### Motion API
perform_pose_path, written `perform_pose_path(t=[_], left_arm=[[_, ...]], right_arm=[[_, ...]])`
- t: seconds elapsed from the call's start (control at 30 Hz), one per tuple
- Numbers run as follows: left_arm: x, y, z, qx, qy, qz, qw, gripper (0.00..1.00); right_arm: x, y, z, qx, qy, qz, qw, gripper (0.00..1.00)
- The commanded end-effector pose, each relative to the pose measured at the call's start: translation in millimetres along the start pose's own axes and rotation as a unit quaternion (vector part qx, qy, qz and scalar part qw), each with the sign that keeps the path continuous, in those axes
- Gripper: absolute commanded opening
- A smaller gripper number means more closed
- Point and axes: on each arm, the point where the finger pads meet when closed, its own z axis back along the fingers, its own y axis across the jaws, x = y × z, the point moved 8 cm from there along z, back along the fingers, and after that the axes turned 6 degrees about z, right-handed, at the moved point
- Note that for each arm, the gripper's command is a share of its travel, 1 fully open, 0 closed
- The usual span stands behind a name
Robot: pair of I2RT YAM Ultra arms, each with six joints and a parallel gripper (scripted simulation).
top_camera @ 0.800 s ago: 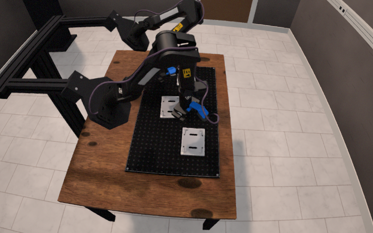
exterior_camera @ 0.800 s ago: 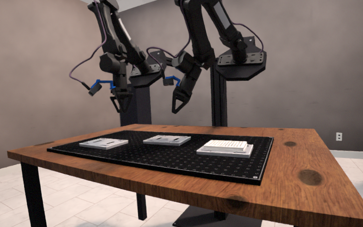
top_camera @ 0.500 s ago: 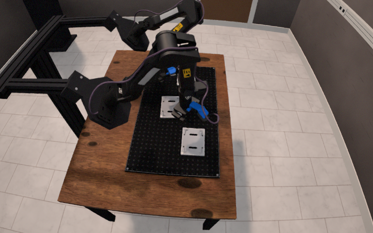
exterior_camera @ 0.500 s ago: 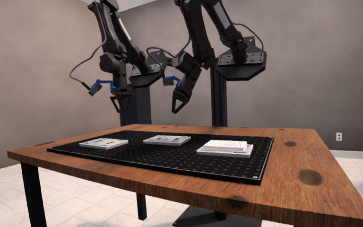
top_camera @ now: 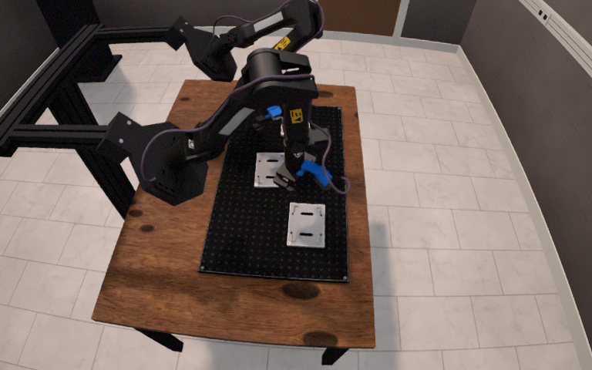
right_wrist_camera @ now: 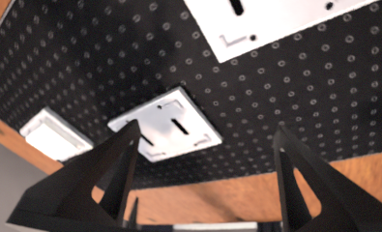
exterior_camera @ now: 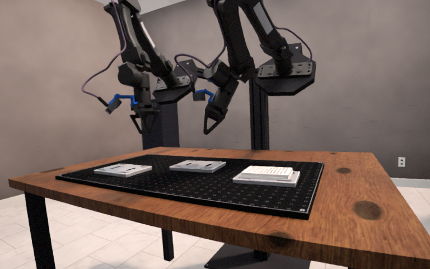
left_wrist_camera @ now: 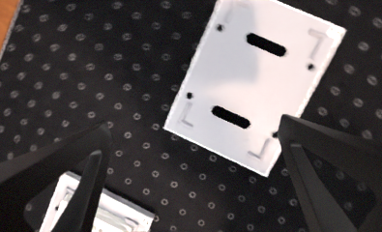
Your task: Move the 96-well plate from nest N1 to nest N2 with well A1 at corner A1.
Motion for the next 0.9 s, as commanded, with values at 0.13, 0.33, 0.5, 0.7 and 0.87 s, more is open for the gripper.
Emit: perform_pose_path(t=[0.13,0.33,0.5,0.7,0.87], left_arm=[[-12.3,9.8,6.6,0.051,-0.012,0.090,0.995,1.00],[-16.4,14.0,9.1,0.073,-0.019,0.135,0.988,1.00],[-28.8,21.7,11.8,0.108,-0.019,0.200,0.974,1.00],[-46.4,25.8,13.7,0.130,0.005,0.256,0.958,1.00],[-51.9,34.5,16.0,0.161,0.012,0.296,0.942,1.00]], right_arm=[[-7.7,30.1,20.2,0.103,-0.003,0.170,0.980,1.00],[-10.1,41.8,29.3,0.144,-0.014,0.245,0.959,1.00],[-18.1,59.0,45.3,0.204,-0.035,0.346,0.915,1.00],[-24.9,74.1,62.3,0.259,-0.068,0.441,0.857,1.00],[-26.5,81.7,71.3,0.283,-0.090,0.481,0.825,1.00]])
